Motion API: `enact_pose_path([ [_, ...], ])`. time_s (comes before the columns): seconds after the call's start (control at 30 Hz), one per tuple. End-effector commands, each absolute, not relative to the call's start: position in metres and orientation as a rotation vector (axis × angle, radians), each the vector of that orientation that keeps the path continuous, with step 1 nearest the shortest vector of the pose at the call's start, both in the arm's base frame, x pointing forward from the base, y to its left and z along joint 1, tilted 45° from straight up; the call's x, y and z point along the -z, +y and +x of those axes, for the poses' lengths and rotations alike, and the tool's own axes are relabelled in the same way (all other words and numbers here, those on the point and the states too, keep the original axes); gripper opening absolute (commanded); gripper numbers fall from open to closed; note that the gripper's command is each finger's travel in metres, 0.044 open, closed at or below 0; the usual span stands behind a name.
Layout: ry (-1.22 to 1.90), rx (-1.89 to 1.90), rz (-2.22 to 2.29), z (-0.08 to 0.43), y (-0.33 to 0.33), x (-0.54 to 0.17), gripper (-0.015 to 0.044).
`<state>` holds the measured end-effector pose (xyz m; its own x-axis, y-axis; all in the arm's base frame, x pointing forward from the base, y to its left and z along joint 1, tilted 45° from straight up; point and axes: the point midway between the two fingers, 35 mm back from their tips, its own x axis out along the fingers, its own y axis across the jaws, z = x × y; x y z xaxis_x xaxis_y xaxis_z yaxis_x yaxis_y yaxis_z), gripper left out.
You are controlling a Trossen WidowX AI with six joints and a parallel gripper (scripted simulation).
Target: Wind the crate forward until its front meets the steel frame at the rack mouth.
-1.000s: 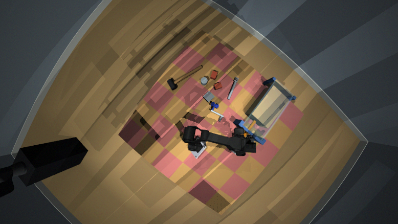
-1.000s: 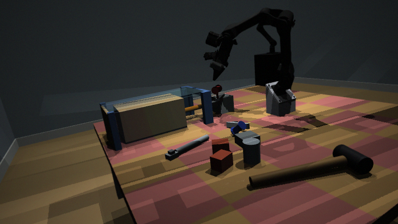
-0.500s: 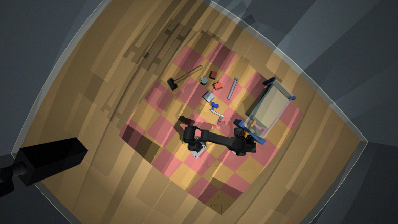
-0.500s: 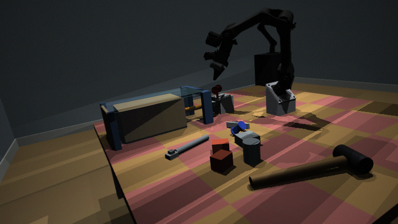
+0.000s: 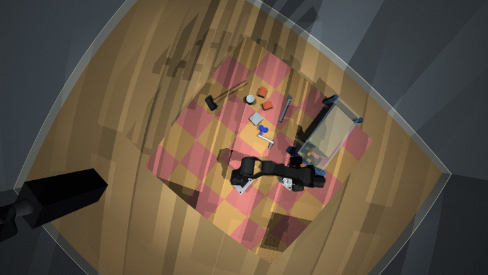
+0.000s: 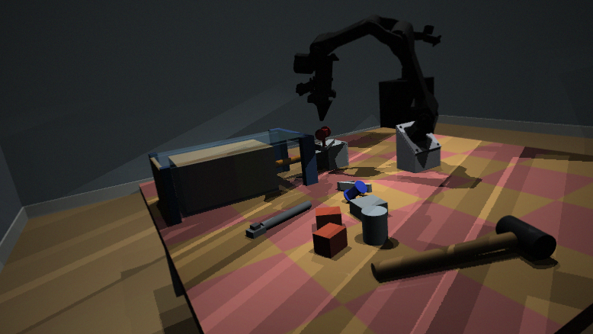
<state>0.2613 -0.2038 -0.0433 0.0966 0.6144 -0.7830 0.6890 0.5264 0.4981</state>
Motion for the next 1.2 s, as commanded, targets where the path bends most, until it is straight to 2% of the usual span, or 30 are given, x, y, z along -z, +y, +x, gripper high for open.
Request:
enact_pose_path([
  [0.0,1.619,0.053,1.144,0.2618,-0.2049,0.0426,0.0000],
  [0.67,1.699,-0.004,1.168,0.2623,-0.2053,0.0424,0.0000],
  [0.77,1.702,-0.108,1.028,0.2626,-0.2048,0.0427,0.0079],
  [1.17,1.574,-1.041,-0.135,0.2643,-0.2077,0.0393,0.0394],
])
